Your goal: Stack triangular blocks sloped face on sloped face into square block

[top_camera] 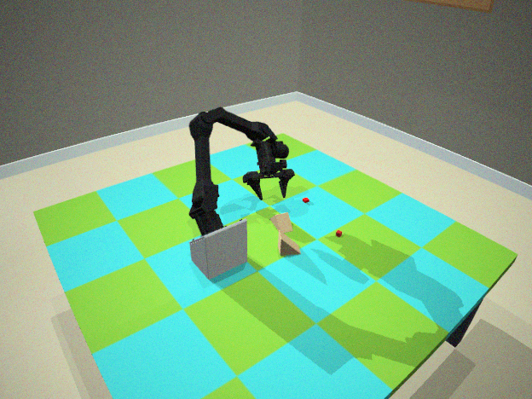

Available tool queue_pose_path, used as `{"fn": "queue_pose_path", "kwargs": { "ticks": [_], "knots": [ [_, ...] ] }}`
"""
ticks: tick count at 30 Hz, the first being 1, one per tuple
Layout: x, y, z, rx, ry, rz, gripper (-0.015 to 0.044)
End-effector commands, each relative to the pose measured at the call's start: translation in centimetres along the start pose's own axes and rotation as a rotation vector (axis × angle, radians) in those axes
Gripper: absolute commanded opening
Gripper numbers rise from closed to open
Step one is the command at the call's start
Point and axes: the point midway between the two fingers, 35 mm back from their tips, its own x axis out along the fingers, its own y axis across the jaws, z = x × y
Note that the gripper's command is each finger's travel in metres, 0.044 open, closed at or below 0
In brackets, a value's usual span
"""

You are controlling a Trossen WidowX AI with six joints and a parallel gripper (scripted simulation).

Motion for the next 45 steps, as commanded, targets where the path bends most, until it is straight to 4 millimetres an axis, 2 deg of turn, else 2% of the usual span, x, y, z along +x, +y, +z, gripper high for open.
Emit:
{"fn": "queue_pose_path", "kwargs": {
  "ticks": [1,7,9,18,20,45],
  "knots": [
    [-1.0,0.8,-0.6,0.13,-0.035,0.068,0.044],
    [-1.0,0.8,-0.6,0.13,-0.035,0.068,0.044],
    [-0.4,0.9,-0.6,0.13,-0.035,0.068,0.044],
    [7.6,1.6,-0.4,0.13,-0.036,0.066,0.044],
    [8.8,1.5,-0.4,0.13,-0.036,0.066,0.044],
    [9.0,1.4,-0.3,0.13,-0.036,0.065,0.044]
  ]
}}
